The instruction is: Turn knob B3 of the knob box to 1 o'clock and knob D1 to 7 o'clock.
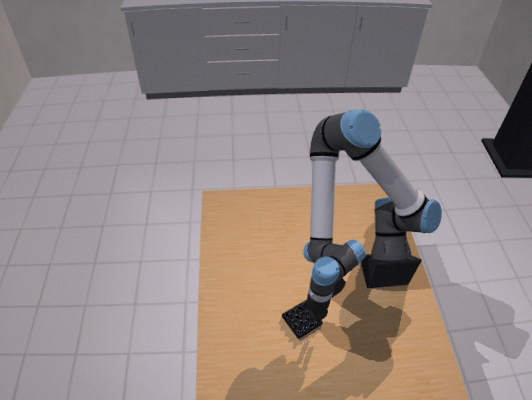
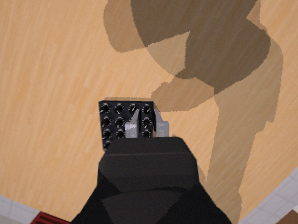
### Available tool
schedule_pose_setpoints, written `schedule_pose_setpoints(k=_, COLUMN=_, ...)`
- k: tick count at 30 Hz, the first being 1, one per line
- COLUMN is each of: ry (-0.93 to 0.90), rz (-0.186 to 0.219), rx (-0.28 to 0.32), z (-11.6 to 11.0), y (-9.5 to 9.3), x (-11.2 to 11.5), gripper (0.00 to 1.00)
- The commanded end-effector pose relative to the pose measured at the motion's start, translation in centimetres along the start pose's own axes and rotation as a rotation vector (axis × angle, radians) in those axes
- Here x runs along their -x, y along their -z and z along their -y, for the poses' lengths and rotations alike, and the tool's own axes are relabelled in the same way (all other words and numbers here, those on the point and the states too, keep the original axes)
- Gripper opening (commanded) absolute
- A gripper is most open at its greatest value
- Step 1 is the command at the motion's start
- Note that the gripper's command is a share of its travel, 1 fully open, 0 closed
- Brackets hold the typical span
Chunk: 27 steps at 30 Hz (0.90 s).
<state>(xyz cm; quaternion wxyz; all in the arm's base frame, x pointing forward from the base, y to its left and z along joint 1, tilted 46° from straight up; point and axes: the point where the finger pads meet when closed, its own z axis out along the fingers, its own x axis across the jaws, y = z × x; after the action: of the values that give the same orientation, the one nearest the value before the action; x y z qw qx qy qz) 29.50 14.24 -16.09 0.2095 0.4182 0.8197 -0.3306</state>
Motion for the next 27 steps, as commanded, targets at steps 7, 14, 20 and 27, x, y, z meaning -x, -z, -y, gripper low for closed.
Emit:
schedule_pose_setpoints(k=7, ry=0.0, rz=0.0, rx=0.0, z=-0.01, y=0.22, x=-0.01, gripper=0.46)
schedule_pose_setpoints(k=14, ry=-0.005, rz=0.0, rx=0.0, z=0.0, y=0.23, x=-0.01, gripper=0.46)
schedule_pose_setpoints(k=20, ry=-0.027, rz=0.0, rx=0.0, z=0.03, y=0.25, x=-0.03, gripper=0.46)
schedule_pose_setpoints(k=27, ry=-0.127, rz=0.0, rx=0.0, z=0.18, y=0.37, x=-0.13, gripper=0.46)
